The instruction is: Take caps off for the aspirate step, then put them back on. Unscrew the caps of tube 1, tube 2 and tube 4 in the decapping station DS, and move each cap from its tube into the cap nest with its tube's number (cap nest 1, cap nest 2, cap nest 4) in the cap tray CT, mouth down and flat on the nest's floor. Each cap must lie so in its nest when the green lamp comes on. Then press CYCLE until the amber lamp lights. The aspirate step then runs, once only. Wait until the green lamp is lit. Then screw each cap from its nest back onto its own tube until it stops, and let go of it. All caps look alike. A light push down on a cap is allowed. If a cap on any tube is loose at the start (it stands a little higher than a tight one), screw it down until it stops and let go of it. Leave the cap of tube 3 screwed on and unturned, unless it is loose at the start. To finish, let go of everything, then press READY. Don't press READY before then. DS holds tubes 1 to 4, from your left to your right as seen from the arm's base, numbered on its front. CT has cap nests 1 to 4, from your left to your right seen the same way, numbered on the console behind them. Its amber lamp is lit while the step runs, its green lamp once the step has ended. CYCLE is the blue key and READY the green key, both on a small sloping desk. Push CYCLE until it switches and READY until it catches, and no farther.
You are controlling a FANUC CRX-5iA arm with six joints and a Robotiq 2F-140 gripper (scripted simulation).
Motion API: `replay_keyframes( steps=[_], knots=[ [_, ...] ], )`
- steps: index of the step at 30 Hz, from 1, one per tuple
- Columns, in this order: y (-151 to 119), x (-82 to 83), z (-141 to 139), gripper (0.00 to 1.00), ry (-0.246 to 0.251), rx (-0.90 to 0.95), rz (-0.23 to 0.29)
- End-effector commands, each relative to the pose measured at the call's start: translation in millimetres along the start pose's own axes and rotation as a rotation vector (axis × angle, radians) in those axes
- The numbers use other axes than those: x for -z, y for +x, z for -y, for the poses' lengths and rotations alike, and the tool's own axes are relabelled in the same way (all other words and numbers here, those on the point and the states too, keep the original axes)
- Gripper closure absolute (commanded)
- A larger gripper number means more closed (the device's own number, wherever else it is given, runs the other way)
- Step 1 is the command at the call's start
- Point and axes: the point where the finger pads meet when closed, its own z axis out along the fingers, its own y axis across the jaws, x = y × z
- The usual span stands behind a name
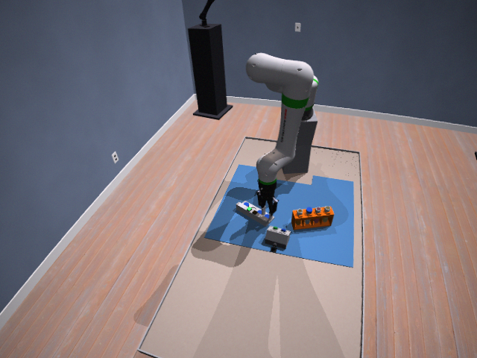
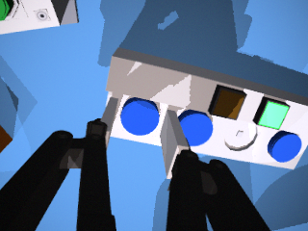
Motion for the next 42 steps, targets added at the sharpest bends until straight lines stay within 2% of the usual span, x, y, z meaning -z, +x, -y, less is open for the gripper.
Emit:
replay_keyframes(
  steps=[1,3,4,18,33,35,42],
  knots=[
    [0,-0.3,0,0.71,0.002,0.002,-0.035],
    [0,-0.3,0,0.71,0.002,0.002,-0.035],
    [0,-0.3,0,1.00,0.002,0.002,-0.035],
    [0,-0.3,0,1.00,0.002,0.002,-0.035],
    [-2,74.7,0,1.00,0.002,0.002,-0.035],
    [-2,74.7,0,1.00,0.002,0.002,-0.035],
    [-4,109.7,0,1.00,0.002,0.002,-0.035]
  ],
)
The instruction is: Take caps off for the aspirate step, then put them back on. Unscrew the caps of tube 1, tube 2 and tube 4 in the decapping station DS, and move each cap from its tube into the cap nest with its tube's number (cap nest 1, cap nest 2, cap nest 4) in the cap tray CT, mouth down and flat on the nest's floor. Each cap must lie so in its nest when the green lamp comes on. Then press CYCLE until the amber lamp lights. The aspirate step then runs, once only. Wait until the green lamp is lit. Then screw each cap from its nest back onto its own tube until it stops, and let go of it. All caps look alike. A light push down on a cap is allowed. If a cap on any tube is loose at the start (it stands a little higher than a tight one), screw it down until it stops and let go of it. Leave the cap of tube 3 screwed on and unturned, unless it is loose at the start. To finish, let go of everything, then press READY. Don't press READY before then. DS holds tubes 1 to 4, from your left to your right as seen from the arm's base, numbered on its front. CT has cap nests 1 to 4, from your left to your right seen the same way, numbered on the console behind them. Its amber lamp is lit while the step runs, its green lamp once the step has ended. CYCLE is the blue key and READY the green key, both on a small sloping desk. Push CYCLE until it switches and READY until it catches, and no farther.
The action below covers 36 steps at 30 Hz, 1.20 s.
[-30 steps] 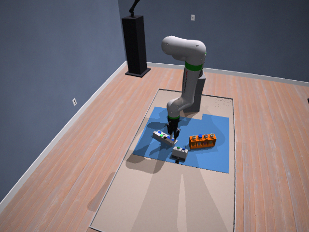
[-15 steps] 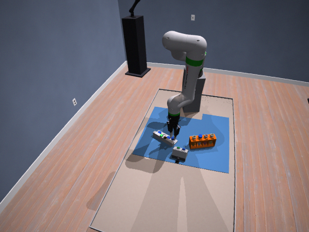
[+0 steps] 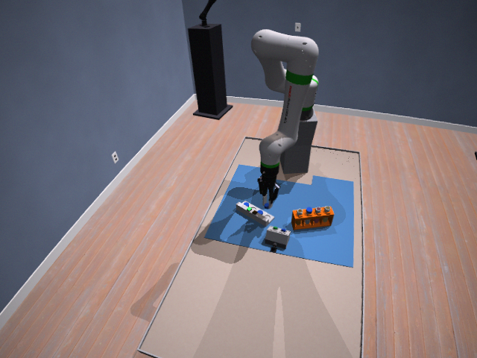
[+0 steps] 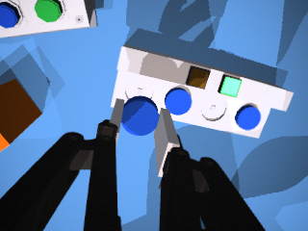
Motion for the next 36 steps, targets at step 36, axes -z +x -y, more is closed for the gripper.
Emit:
replay_keyframes(
  steps=[36],
  knots=[
    [-78,50.3,127,1.00,-0.005,-0.388,0.032]
  ],
)
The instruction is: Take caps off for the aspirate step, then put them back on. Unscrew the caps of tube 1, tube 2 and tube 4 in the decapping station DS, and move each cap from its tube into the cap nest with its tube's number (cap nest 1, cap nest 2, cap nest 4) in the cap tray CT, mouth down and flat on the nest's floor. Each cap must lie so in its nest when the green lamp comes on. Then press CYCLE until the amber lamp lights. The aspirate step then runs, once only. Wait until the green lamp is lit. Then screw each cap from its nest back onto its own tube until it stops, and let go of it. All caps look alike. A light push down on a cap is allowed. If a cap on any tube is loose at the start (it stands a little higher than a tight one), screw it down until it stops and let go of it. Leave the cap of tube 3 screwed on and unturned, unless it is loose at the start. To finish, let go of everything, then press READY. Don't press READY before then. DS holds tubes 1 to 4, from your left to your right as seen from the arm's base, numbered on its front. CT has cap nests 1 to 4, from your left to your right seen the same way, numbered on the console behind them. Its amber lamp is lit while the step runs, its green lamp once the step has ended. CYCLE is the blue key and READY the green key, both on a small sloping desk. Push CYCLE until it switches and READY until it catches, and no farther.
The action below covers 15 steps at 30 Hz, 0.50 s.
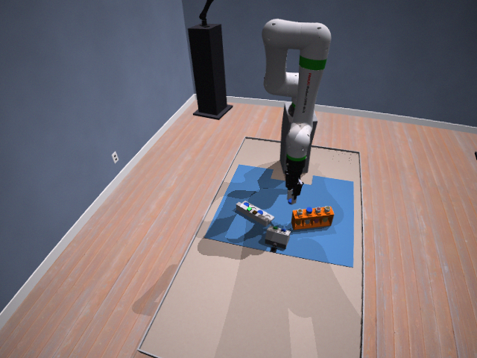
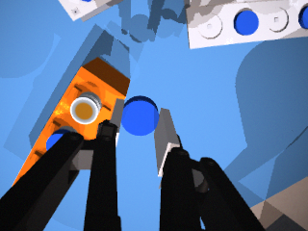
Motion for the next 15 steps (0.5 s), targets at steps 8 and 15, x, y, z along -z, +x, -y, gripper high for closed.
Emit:
replay_keyframes(
  steps=[8,15],
  knots=[
    [-51,0.7,38,1.00,-0.025,-0.002,0.022],
    [-92,0.9,67,1.00,-0.025,-0.002,0.022]
  ],
)
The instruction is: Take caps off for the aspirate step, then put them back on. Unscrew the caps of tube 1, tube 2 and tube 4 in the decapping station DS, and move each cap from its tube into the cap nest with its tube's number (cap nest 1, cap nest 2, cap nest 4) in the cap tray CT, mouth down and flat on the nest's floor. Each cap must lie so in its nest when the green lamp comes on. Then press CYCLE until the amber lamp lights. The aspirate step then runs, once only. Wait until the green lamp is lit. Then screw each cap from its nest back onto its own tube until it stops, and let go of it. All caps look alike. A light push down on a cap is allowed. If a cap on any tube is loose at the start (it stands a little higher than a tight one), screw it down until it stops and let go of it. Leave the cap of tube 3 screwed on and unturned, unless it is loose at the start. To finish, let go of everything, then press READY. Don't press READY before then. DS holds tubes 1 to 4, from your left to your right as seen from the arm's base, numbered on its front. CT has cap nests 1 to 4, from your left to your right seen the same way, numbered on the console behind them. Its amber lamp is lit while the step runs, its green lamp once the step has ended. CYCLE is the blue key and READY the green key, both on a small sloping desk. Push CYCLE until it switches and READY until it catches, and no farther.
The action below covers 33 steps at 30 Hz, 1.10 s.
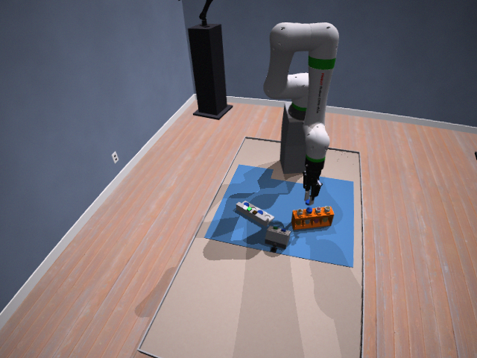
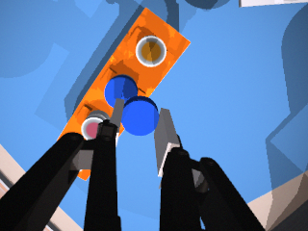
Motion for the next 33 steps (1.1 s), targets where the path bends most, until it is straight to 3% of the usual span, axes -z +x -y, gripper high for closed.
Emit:
replay_keyframes(
  steps=[1,14,22,33],
  knots=[
    [-23,0.0,18,1.00,-0.028,-0.003,0.015],
    [-87,-0.4,64,1.00,-0.028,-0.003,0.015],
    [-87,-0.4,64,1.00,-0.028,-0.003,0.015],
    [-88,-24.9,63,1.00,-0.028,-0.003,0.015]
  ],
)
